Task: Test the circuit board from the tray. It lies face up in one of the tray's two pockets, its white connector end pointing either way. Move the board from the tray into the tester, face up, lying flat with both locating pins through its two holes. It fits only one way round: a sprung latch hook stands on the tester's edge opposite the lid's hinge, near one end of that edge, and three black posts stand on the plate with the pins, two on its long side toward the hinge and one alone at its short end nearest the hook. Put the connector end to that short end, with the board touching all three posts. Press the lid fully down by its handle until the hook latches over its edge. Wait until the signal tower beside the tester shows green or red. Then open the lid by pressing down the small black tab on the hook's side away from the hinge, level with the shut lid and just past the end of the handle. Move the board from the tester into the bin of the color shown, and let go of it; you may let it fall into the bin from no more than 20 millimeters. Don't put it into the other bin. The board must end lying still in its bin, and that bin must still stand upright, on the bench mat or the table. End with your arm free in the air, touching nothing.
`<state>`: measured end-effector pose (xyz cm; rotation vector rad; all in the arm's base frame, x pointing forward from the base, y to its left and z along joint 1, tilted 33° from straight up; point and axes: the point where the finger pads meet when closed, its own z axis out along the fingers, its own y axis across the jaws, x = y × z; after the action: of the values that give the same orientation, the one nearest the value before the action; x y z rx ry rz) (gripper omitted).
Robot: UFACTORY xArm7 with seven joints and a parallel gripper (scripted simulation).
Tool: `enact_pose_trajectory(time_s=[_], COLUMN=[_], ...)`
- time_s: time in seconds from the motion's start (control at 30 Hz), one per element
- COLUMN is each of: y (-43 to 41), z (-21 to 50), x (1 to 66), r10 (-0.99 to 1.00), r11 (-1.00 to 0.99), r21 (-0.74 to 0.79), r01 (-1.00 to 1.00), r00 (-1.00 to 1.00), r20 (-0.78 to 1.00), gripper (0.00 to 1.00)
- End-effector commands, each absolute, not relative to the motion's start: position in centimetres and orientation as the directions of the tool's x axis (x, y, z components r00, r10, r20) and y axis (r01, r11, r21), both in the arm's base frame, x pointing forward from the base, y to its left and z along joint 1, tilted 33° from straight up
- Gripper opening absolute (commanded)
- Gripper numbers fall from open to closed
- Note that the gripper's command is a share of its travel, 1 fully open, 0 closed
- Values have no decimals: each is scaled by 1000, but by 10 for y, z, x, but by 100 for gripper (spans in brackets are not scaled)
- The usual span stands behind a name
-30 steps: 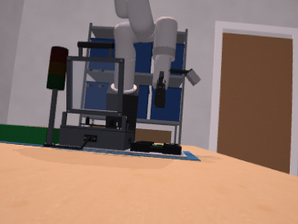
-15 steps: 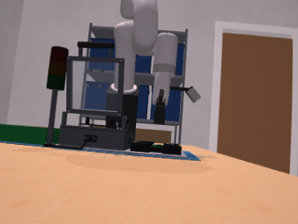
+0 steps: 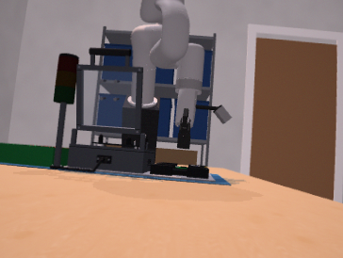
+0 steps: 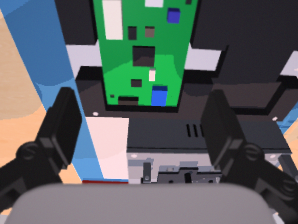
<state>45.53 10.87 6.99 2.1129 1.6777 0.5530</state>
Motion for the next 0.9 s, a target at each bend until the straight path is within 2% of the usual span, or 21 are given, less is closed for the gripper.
enact_pose_trajectory(time_s=[0.0,0.87], y=[109,108], z=[70,36], x=[456,478], r10=[976,976], r11=[-212,-212], r21=[541,541], r01=[814,814], r00=[204,204], r20=[76,76], gripper=[100,100])
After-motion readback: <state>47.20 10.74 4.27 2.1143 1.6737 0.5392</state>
